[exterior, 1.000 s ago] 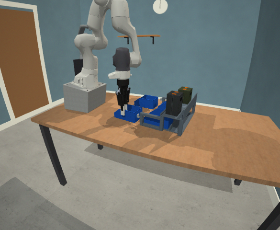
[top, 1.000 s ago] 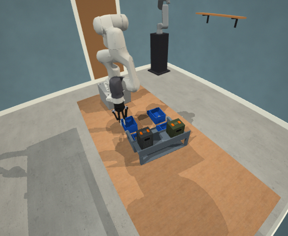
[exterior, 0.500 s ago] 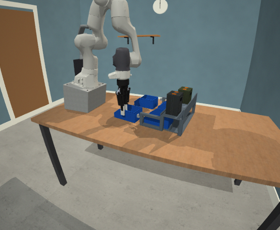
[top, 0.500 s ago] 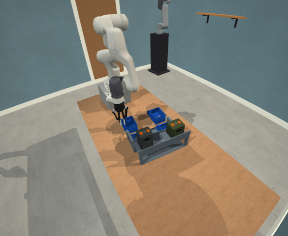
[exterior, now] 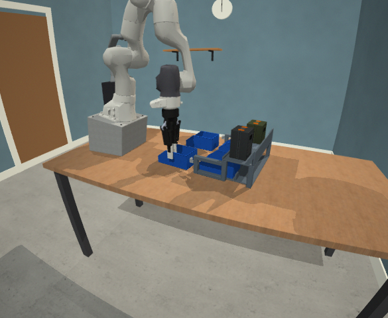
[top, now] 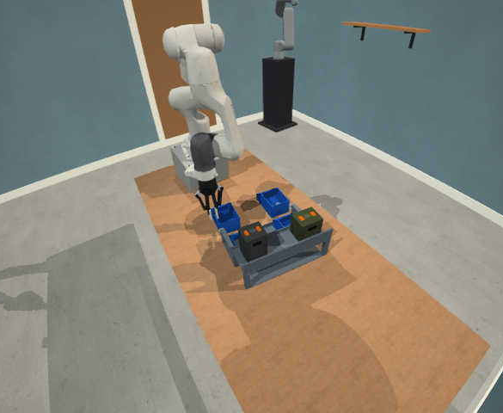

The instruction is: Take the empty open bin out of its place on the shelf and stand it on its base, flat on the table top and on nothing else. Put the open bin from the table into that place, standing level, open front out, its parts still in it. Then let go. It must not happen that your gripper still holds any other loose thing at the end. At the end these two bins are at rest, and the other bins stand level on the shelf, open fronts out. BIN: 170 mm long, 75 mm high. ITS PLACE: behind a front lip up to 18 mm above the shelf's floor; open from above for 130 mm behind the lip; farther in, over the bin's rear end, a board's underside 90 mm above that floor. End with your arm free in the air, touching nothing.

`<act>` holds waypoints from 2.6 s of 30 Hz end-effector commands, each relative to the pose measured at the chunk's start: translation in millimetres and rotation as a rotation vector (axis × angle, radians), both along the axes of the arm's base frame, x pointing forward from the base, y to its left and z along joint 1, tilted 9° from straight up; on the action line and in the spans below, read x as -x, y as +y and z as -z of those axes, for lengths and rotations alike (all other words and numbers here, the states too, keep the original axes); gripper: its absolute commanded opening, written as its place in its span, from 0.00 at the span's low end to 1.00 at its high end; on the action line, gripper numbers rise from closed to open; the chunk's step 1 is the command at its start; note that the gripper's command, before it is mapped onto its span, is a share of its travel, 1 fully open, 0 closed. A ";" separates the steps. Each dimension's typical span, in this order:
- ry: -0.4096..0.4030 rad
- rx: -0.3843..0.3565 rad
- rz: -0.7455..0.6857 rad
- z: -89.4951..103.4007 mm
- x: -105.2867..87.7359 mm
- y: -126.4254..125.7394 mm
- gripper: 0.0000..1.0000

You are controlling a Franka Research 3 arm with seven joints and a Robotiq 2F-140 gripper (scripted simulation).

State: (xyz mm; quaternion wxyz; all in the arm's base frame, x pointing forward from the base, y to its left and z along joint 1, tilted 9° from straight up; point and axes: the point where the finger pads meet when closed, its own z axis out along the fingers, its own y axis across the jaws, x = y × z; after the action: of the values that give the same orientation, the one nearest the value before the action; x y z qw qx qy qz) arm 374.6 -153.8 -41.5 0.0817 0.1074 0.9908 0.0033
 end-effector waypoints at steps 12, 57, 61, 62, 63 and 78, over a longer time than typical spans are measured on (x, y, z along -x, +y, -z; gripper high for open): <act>0.003 -0.004 -0.001 -19.8 4.0 2.0 0.15; 0.004 -0.004 -0.001 -60.2 10.5 2.4 0.15; 0.004 -0.004 -0.001 -63.4 11.0 2.5 0.15; 0.004 -0.004 -0.001 -64.6 11.2 2.4 0.15; 0.004 -0.004 -0.001 -65.8 11.4 2.5 0.15; 0.004 -0.004 -0.001 -83.9 14.3 2.5 0.15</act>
State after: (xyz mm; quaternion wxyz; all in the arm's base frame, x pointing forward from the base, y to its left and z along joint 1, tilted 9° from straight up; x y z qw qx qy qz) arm 364.6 -153.9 41.5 0.0875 0.0951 0.9916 0.0028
